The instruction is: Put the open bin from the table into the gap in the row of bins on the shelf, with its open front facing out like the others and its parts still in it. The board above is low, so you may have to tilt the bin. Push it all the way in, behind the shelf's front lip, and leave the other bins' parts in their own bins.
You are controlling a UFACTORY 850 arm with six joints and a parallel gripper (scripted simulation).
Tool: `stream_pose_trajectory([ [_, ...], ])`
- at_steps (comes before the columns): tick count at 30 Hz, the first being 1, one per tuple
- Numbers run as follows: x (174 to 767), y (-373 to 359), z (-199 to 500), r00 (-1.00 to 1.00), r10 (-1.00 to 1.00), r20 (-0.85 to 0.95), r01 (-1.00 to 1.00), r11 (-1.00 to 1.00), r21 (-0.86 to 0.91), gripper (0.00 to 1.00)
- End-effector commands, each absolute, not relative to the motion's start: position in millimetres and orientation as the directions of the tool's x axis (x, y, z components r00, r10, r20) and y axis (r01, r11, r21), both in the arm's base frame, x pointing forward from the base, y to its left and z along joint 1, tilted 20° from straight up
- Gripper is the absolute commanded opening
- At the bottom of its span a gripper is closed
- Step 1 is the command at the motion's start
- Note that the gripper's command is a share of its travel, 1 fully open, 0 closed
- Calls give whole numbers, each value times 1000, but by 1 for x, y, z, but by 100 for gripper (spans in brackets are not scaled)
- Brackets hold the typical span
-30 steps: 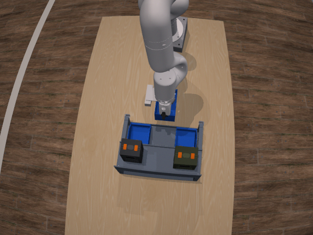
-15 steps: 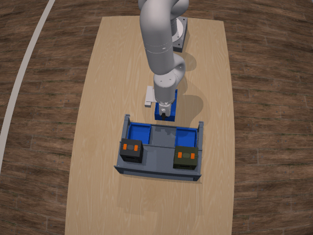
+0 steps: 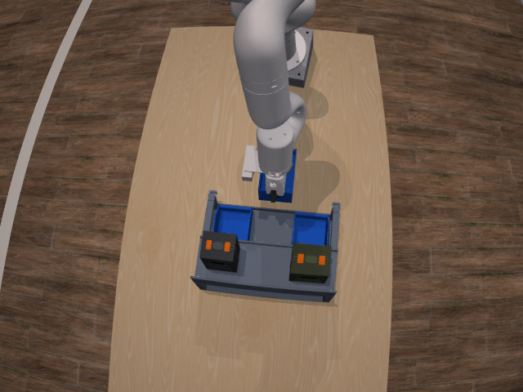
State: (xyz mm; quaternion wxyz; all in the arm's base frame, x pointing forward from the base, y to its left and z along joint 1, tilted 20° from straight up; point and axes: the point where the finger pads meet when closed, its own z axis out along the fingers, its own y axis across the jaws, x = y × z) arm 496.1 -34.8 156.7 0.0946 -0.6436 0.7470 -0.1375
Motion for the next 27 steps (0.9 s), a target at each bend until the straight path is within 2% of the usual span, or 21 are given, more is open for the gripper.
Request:
stream_pose_trajectory([
  [1,497,-35,157,-155,-987,39,-931,133,-339,34],
  [27,503,-36,140,-155,-987,39,-932,133,-336,34],
])
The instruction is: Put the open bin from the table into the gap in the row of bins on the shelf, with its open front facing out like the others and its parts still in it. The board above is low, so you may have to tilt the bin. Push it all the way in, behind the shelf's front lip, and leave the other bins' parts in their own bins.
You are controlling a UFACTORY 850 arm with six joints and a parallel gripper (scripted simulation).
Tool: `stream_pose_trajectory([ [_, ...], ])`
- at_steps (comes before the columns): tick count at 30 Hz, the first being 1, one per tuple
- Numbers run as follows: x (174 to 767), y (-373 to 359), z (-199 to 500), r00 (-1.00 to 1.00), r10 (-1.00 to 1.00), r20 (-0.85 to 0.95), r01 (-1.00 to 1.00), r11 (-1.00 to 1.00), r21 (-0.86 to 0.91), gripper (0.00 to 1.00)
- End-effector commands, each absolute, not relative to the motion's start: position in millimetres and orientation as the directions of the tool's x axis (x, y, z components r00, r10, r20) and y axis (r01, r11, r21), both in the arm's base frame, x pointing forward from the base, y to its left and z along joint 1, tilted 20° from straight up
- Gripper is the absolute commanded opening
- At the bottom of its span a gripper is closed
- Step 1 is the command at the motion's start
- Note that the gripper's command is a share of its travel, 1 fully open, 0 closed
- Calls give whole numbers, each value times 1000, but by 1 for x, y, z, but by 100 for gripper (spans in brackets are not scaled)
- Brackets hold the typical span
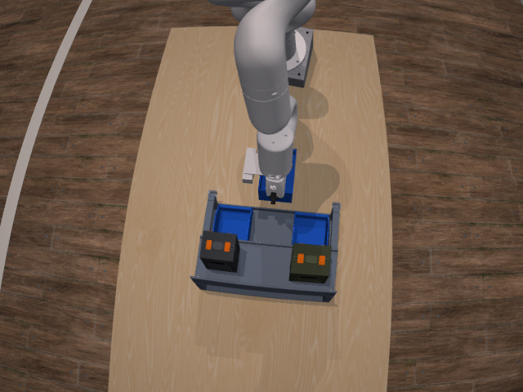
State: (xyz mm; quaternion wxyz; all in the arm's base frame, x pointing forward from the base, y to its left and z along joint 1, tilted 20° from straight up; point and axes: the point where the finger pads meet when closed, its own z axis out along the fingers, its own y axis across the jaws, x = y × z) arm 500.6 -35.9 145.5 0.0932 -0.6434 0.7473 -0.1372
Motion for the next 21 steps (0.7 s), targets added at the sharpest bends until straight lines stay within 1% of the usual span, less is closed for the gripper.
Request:
stream_pose_trajectory([
  [1,503,-37,139,-155,-987,39,-931,133,-339,34],
  [21,506,-37,129,-155,-987,39,-931,133,-339,34],
])
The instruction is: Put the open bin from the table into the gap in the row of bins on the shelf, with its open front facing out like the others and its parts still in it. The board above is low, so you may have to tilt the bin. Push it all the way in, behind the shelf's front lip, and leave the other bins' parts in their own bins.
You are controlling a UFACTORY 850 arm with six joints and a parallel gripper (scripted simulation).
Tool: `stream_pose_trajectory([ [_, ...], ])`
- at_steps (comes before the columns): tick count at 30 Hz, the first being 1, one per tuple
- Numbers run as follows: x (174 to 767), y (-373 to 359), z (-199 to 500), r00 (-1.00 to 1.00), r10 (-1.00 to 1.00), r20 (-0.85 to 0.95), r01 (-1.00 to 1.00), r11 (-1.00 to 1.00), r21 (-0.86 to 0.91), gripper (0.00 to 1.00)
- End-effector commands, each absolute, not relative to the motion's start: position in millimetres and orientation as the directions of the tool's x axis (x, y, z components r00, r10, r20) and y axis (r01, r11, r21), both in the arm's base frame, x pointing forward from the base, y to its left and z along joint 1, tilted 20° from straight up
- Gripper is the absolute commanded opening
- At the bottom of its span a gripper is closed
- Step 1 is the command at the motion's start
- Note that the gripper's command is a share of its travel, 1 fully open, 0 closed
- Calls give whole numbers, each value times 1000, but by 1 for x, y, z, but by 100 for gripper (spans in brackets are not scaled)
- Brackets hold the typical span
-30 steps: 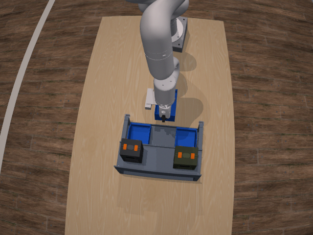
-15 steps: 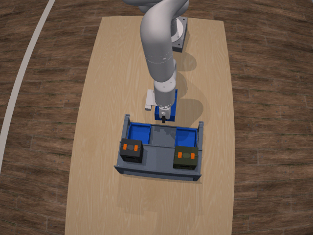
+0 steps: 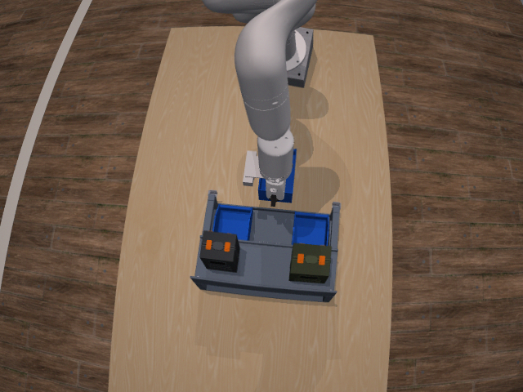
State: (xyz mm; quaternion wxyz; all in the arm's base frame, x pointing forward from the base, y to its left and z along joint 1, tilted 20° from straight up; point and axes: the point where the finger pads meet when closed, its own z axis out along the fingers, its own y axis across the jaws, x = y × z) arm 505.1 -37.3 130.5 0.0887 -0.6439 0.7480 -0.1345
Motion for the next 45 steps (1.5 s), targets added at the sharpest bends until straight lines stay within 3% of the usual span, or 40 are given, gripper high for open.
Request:
stream_pose_trajectory([
  [1,506,-37,129,-155,-987,39,-931,133,-339,34],
  [26,507,-38,127,-155,-987,39,-931,133,-339,34],
  [27,507,-38,127,-156,-987,42,-936,134,-327,0],
  [45,507,-38,127,-156,-987,42,-936,134,-327,0],
])
